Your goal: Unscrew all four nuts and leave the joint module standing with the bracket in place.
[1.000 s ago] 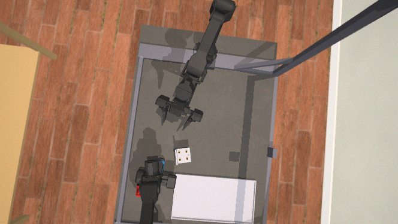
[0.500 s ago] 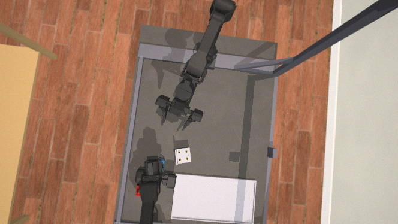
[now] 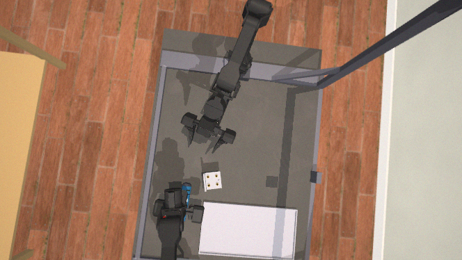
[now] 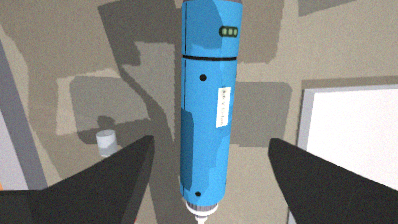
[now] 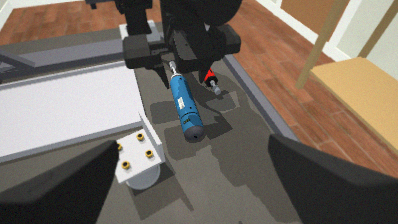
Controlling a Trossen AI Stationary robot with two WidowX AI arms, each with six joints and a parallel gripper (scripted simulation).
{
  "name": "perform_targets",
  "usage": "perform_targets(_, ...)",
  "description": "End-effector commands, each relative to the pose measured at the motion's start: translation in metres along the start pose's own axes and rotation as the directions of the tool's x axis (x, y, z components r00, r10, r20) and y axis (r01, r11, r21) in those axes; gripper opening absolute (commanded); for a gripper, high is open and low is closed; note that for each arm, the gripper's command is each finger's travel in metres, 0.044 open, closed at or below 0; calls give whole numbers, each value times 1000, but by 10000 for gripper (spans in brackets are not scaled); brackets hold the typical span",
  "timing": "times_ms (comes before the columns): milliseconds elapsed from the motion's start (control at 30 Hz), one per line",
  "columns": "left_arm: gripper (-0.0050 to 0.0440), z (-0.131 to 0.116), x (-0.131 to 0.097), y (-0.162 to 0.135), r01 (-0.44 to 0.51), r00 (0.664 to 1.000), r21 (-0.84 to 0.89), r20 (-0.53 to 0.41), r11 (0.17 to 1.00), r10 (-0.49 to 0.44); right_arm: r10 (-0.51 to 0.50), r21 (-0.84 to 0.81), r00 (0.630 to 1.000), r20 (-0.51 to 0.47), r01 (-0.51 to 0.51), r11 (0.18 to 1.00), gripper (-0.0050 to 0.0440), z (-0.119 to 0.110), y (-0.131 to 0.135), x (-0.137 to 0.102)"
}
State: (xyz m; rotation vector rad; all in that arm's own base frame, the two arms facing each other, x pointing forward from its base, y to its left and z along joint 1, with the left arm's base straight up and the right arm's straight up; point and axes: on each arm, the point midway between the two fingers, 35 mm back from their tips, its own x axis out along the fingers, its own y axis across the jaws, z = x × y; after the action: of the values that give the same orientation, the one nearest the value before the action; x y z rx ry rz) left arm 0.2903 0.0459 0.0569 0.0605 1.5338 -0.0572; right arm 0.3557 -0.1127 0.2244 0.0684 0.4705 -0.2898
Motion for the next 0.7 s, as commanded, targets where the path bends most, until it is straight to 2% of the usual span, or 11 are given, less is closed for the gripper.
perform_targets(0, 305, 6, -13, 2, -11, 999, 3, 34, 1000, 11, 2, 0, 1000, 22, -2, 1000, 400, 21, 2, -1)
perform_targets(133, 305, 4, -12, 2, -10, 1000, 3, 30, 1000, 10, 16, -10, 998, -60, -17, 1000, 400, 27, 9, 16)
perform_targets(300, 305, 3, -8, 1, -5, 1000, 2, 19, 1000, 5, 38, -28, 979, -200, -44, 999, 400, 33, 21, 44)
perform_targets(367, 305, 3, -8, 1, -5, 1000, 2, 19, 1000, 5, 38, -28, 979, -200, -44, 999, 400, 33, 21, 44)
perform_targets(667, 305, 3, -8, 1, -5, 1000, 2, 19, 1000, 5, 60, -49, 909, -412, -87, 995, 400, 28, 44, 86)
